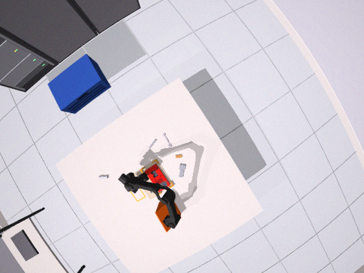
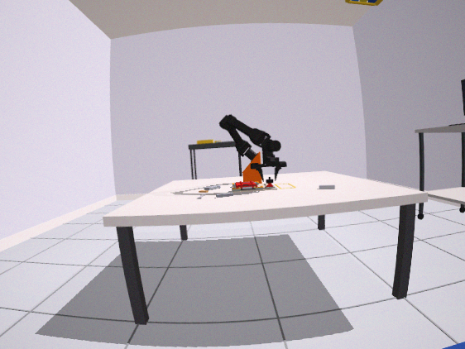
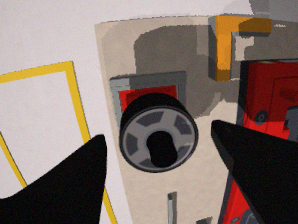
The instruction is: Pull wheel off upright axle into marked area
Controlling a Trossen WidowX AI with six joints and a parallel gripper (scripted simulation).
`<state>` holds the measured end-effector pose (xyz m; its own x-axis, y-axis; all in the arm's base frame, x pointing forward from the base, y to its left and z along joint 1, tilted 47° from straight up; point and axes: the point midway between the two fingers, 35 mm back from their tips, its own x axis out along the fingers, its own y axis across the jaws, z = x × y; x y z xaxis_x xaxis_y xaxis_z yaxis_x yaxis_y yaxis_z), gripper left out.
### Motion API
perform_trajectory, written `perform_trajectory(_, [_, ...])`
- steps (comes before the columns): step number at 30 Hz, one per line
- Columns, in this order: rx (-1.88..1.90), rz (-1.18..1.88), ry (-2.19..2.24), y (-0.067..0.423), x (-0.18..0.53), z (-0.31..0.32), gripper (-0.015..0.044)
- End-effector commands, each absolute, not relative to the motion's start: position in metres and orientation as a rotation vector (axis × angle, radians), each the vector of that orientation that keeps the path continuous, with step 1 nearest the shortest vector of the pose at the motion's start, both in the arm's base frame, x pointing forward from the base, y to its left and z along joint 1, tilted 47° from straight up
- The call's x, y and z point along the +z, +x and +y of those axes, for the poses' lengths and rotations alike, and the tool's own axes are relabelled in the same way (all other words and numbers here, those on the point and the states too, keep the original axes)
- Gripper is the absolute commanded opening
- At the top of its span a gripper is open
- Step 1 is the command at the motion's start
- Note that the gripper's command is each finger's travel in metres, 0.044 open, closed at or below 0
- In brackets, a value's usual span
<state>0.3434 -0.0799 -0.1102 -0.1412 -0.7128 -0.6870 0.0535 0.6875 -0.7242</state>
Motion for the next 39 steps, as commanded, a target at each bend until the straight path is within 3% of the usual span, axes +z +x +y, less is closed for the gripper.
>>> perform_trajectory(1, [-0.725, 1.586, -0.554, 0.3434, -0.1102, -0.0799, 0.0274])
perform_trajectory(3, [-0.725, 1.586, -0.554, 0.3434, -0.1102, -0.0799, 0.0221])
perform_trajectory(12, [-0.725, 1.586, -0.554, 0.3434, -0.1102, -0.0799, 0.0161])
perform_trajectory(18, [-0.725, 1.586, -0.554, 0.3436, -0.1095, -0.0791, 0.0004])
perform_trajectory(39, [-0.723, 1.585, -0.556, 0.3448, -0.1050, -0.0740, 0.0000])
